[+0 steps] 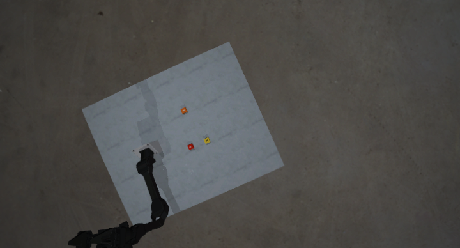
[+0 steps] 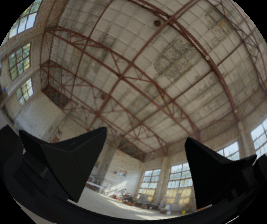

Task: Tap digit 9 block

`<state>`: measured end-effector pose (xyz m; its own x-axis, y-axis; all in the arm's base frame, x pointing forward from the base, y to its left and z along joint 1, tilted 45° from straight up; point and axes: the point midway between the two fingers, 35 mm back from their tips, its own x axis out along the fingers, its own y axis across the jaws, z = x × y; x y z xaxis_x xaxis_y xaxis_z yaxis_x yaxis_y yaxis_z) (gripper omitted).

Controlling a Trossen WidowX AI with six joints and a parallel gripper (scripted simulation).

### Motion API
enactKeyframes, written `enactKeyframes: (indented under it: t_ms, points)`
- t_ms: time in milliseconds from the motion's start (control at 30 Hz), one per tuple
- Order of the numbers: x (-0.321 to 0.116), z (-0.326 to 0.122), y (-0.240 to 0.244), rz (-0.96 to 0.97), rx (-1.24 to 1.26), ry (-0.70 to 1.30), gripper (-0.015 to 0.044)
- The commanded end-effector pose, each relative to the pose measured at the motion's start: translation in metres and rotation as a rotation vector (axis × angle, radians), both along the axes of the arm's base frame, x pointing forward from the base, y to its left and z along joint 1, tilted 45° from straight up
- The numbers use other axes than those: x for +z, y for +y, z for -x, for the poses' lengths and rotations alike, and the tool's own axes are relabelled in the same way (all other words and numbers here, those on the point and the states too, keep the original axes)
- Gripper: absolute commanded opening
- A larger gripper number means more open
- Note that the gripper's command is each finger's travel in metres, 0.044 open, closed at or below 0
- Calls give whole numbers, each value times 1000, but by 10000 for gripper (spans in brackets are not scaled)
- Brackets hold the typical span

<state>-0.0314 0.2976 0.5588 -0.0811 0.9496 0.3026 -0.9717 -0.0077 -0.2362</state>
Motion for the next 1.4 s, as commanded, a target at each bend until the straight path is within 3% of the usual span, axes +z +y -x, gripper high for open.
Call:
enactKeyframes:
  t_ms: [0, 200, 367, 567, 767, 1000, 1200, 1367]
  points:
    - [-55, -45, 35, 191, -168, 59, 400]
    - [-137, -121, 54, 452, -433, 172, 400]
    - [-206, -186, 42, 655, -669, 287, 400]
    - [-286, -254, -6, 889, -970, 446, 400]
    - [-358, -299, -85, 1123, -1285, 624, 400]
    - [-423, -309, -203, 1423, -1659, 859, 400]
    - [-455, -274, -308, 1739, -1949, 1077, 400]
    - [-457, -268, -318, 1779, -1976, 1101, 400]
